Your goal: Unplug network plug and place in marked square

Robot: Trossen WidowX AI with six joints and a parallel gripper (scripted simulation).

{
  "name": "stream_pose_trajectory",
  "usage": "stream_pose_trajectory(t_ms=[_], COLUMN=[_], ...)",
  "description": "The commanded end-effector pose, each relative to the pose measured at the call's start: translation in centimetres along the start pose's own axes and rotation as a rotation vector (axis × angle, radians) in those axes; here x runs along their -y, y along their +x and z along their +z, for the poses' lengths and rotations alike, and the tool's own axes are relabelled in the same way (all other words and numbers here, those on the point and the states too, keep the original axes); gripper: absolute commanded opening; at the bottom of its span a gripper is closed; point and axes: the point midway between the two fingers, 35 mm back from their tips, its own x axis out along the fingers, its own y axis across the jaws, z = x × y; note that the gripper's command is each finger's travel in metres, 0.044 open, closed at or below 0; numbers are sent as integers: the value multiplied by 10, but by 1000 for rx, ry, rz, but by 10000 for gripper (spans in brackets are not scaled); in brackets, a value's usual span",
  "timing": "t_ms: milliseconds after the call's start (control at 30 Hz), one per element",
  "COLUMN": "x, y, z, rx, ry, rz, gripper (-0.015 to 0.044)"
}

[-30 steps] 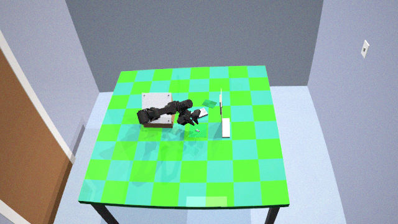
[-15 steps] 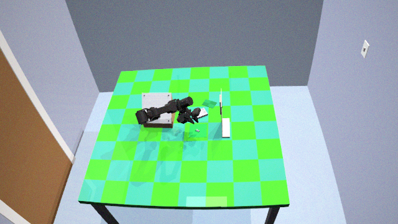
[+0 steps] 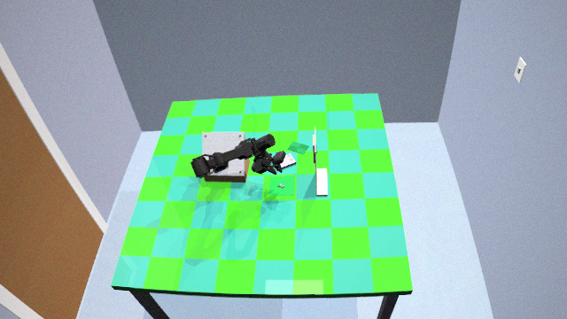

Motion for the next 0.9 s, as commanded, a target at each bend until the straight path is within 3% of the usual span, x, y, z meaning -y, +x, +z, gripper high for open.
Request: stream_pose_trajectory(t_ms=[0, 867], x=[-5, -18], y=[-5, -30], z=[0, 5], rx=[2, 9], ry=[10, 7], rz=[8, 17], gripper=[156, 156])
